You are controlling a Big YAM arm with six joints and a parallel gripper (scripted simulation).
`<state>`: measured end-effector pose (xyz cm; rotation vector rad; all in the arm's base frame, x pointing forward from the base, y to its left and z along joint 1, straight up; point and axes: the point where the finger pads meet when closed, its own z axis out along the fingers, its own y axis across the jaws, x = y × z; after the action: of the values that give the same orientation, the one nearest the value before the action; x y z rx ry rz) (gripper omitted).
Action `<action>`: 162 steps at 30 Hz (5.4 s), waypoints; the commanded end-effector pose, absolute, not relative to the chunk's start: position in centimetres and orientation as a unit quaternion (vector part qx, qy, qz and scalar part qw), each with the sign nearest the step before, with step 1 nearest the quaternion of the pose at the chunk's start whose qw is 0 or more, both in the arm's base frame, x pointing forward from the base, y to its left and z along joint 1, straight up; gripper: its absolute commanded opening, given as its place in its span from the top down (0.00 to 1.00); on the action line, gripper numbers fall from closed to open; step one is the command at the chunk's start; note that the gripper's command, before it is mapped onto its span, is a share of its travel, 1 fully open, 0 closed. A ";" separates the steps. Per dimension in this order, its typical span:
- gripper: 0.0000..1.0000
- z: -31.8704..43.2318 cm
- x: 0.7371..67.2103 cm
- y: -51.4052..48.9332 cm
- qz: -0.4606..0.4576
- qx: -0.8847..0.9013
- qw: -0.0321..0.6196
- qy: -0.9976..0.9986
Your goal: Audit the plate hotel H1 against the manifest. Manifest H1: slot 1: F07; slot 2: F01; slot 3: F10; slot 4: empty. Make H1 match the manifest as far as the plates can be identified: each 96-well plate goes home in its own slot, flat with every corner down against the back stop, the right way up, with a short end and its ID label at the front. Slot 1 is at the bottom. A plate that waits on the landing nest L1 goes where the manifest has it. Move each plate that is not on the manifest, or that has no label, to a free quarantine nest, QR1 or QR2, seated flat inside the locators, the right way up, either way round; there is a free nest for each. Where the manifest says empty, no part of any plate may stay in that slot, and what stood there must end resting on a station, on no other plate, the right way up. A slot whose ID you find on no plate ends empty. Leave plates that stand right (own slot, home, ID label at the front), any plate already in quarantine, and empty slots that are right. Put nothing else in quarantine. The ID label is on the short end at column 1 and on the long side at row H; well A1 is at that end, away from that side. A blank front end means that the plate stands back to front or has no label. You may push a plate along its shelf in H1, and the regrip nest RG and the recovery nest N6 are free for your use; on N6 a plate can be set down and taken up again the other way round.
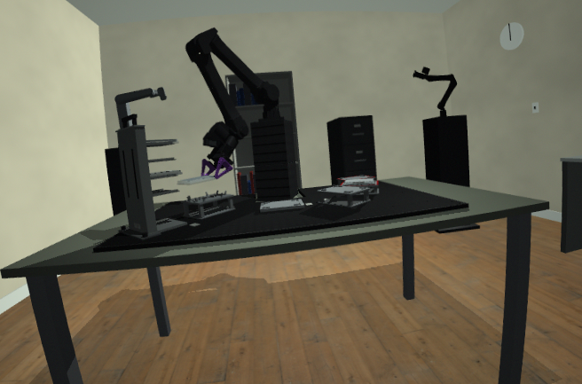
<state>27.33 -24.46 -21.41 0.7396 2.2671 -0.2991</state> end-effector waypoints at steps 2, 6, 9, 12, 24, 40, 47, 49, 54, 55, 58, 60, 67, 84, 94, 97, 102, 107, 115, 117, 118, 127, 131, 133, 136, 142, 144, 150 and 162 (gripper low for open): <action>0.14 -20.2 28.6 -25.2 -0.119 0.288 0.374 0.873; 0.14 -20.2 29.0 -25.4 -0.119 0.287 0.375 0.874; 0.14 -20.2 29.2 -25.7 -0.119 0.288 0.375 0.873; 0.14 -20.2 29.5 -25.8 -0.119 0.287 0.375 0.873; 0.14 -20.1 30.4 -26.4 -0.119 0.287 0.375 0.873; 0.14 -20.0 31.6 -27.2 -0.119 0.287 0.376 0.873; 0.14 -20.0 32.1 -27.7 -0.119 0.287 0.376 0.873; 0.14 -19.9 32.2 -27.7 -0.119 0.287 0.376 0.873; 0.14 -19.9 32.5 -28.1 -0.120 0.288 0.376 0.872; 0.14 -19.9 32.6 -28.1 -0.120 0.288 0.376 0.873; 0.14 -19.9 32.9 -28.2 -0.119 0.287 0.376 0.873; 0.14 -19.9 33.0 -28.4 -0.120 0.288 0.376 0.872; 0.14 -20.4 32.3 -28.2 -0.120 0.287 0.371 0.875; 0.14 -20.5 32.3 -28.2 -0.120 0.287 0.371 0.875; 0.14 -20.0 33.5 -28.8 -0.120 0.288 0.376 0.872; 0.14 -20.1 33.7 -28.8 -0.120 0.287 0.377 0.873; 0.14 -20.1 33.7 -29.0 -0.121 0.289 0.378 0.871; 0.14 -20.3 34.1 -29.1 -0.120 0.287 0.377 0.872; 0.14 -21.1 34.2 -29.1 -0.117 0.288 0.371 0.875; 0.14 -21.3 34.2 -29.1 -0.116 0.288 0.369 0.876; 0.14 -21.3 34.2 -29.1 -0.116 0.288 0.369 0.876; 0.14 -21.8 34.4 -29.3 -0.115 0.289 0.367 0.876; 0.14 -22.3 34.4 -29.2 -0.114 0.290 0.363 0.878; 0.14 -22.0 34.7 -29.5 -0.115 0.289 0.366 0.877; 0.14 -21.9 34.7 -29.7 -0.117 0.290 0.370 0.875; 0.14 -22.2 35.1 -29.7 -0.115 0.289 0.367 0.877; 0.14 -22.3 35.2 -29.8 -0.115 0.290 0.366 0.877; 0.14 -22.4 35.5 -30.0 -0.115 0.290 0.366 0.877; 0.14 -21.9 35.7 -30.7 -0.121 0.287 0.373 0.874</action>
<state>35.09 -30.27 -22.56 0.7402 2.2619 -0.3020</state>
